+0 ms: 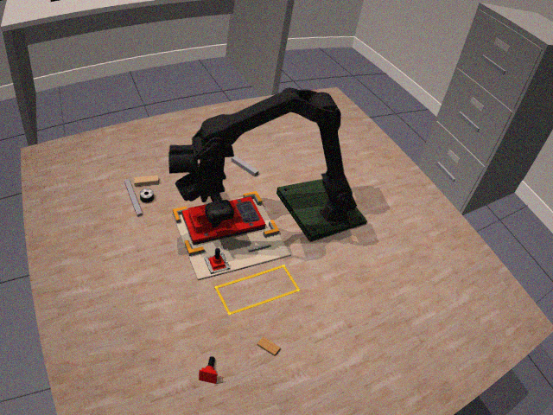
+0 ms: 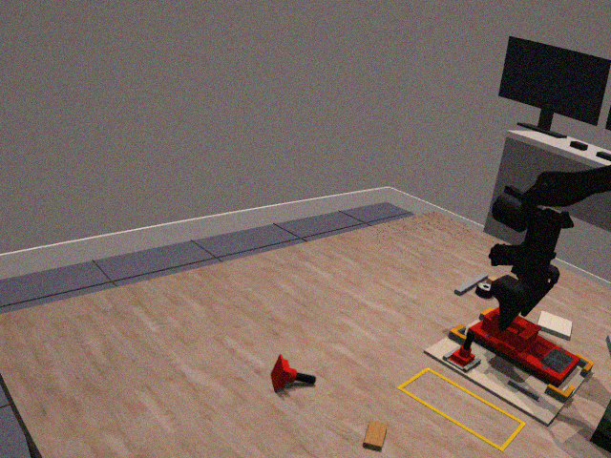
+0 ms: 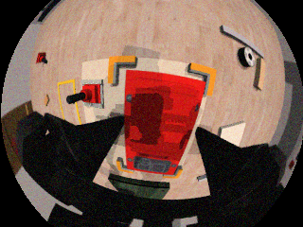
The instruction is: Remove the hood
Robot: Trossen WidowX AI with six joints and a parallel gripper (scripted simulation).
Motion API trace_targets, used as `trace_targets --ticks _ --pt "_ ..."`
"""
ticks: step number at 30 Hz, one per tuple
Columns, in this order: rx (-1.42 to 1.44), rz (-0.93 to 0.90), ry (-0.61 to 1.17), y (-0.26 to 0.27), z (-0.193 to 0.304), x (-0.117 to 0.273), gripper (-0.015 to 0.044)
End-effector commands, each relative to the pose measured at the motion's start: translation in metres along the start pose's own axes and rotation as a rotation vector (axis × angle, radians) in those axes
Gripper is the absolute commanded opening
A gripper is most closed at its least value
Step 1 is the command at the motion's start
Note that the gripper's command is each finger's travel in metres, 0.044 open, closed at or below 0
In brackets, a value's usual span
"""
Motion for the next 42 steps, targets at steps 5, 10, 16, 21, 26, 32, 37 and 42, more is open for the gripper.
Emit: trace_targets --ticks 5,10,16,21,26,32,37,42 --pt "0.005 -0.004 0.002 0.000 0.000 -0.006 0.0440" --pt "0.005 -0.004 0.002 0.001 0.000 -0.008 0.0440" --pt "0.005 -0.004 0.002 0.001 0.000 -0.011 0.0440" --pt "0.005 -0.004 0.002 0.001 0.000 -0.014 0.0440" --pt "0.000 0.000 0.000 0.000 0.000 -0.012 0.0387" --pt "0.000 0.000 0.000 0.000 0.000 -0.012 0.0308" --pt "0.000 0.000 0.000 0.000 0.000 -0.012 0.0275" --pt "0.000 0.000 0.000 0.000 0.000 -0.010 0.0144"
Point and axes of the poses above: the point midway between the two fingers, 35 mm back from their tips, its own x axis back along the fingers, its own y axis across the jaws, z = x × y, the point moved 1 cm from there along x, back along the fingers, and after that the axes turned 12 degrees about x, right-handed, at the moved point
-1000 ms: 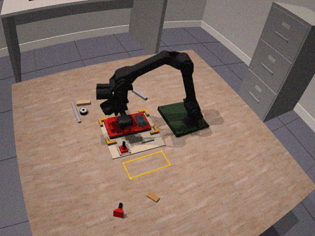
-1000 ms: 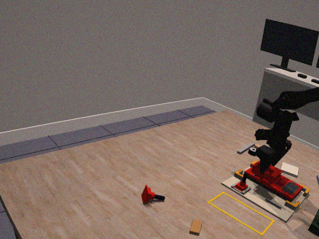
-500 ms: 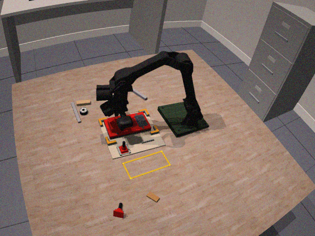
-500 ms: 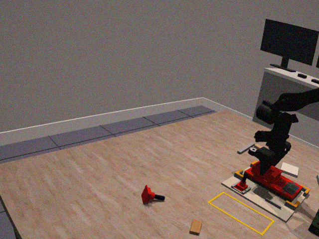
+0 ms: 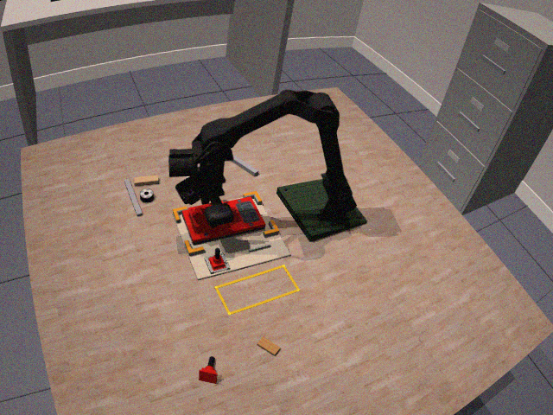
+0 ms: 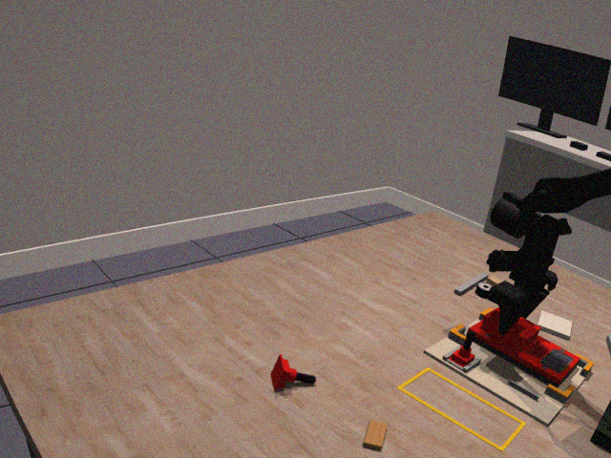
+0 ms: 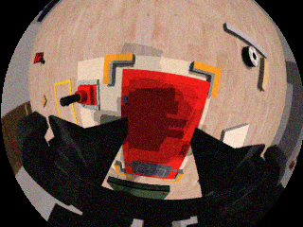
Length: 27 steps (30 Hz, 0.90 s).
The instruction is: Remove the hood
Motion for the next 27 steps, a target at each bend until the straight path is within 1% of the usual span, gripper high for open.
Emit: trace_targets --ticks 1,5,6,27 --pt "0.000 0.000 -0.001 0.000 0.000 0.002 0.0117" --pt "0.000 0.000 -0.001 0.000 0.000 0.005 0.0012" --pt "0.000 0.000 -0.001 0.000 0.000 0.006 0.0000" --pt "0.000 0.000 0.000 0.000 0.000 0.019 0.0000"
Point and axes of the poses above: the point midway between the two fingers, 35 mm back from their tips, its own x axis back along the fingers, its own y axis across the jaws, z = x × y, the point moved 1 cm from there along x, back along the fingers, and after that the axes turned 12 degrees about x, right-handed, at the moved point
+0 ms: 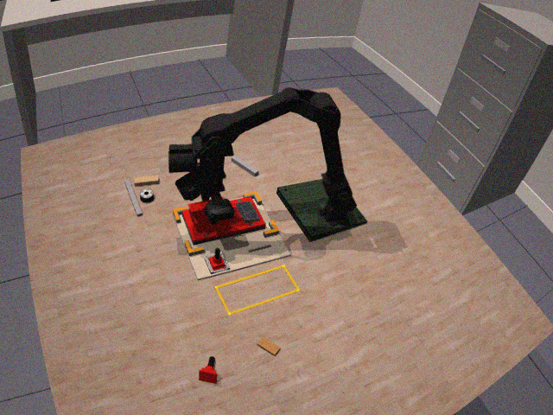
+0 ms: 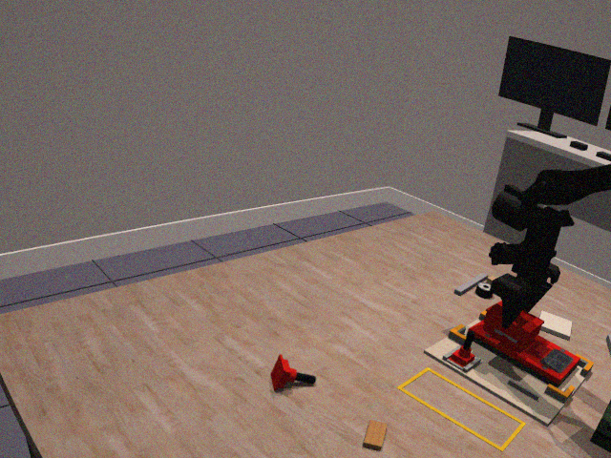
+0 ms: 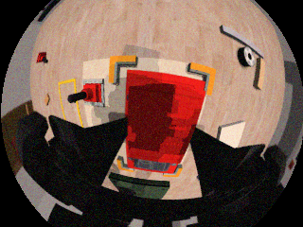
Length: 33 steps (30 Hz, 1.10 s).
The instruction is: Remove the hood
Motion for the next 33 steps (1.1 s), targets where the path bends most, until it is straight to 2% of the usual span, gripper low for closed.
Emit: trace_targets --ticks 1,17,28,33 --pt "-0.001 0.002 -0.006 0.000 -0.001 0.006 0.0000" --pt "-0.001 0.002 -0.006 0.000 0.000 0.018 0.0000" --pt "-0.001 0.002 -0.006 0.000 0.000 0.058 0.0000" --pt "0.003 0.000 -0.002 0.003 -0.002 0.051 0.0000"
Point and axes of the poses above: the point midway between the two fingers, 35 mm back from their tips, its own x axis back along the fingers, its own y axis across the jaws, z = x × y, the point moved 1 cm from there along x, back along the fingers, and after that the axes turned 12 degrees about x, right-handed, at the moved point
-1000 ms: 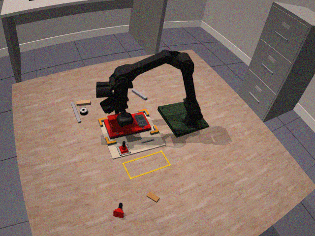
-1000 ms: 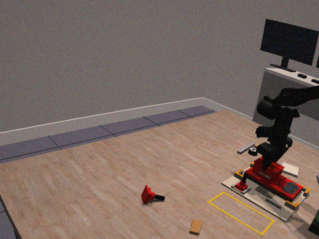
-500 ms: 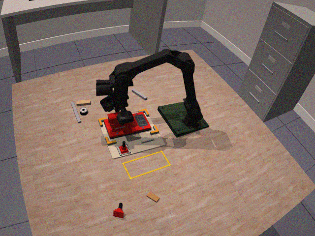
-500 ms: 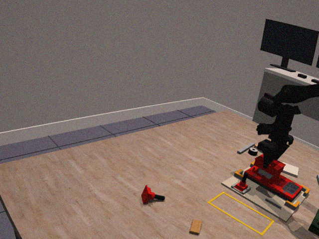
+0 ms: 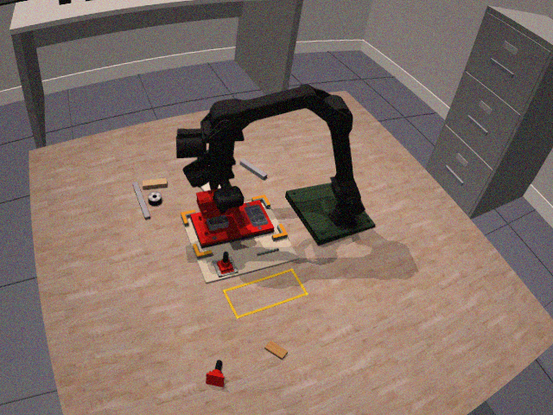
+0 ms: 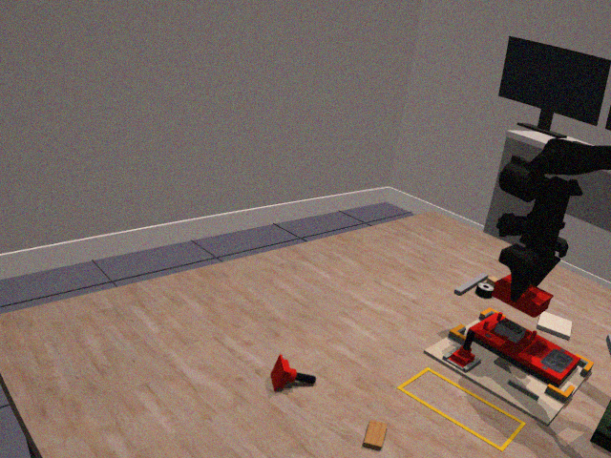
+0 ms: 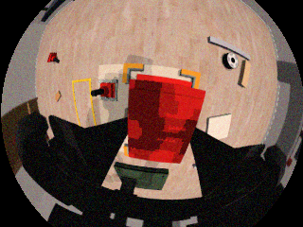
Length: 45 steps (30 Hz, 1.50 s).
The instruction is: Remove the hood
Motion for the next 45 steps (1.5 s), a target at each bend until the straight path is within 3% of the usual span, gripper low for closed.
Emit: trace_targets --ticks 1,23,45 --pt "-0.001 -0.001 0.002 0.007 -0.002 -0.001 0.0000" --pt "0.001 -0.020 -0.014 0.118 -0.018 0.005 0.0000" --pt "-0.003 -0.023 -0.003 0.224 0.000 0.009 0.0000"
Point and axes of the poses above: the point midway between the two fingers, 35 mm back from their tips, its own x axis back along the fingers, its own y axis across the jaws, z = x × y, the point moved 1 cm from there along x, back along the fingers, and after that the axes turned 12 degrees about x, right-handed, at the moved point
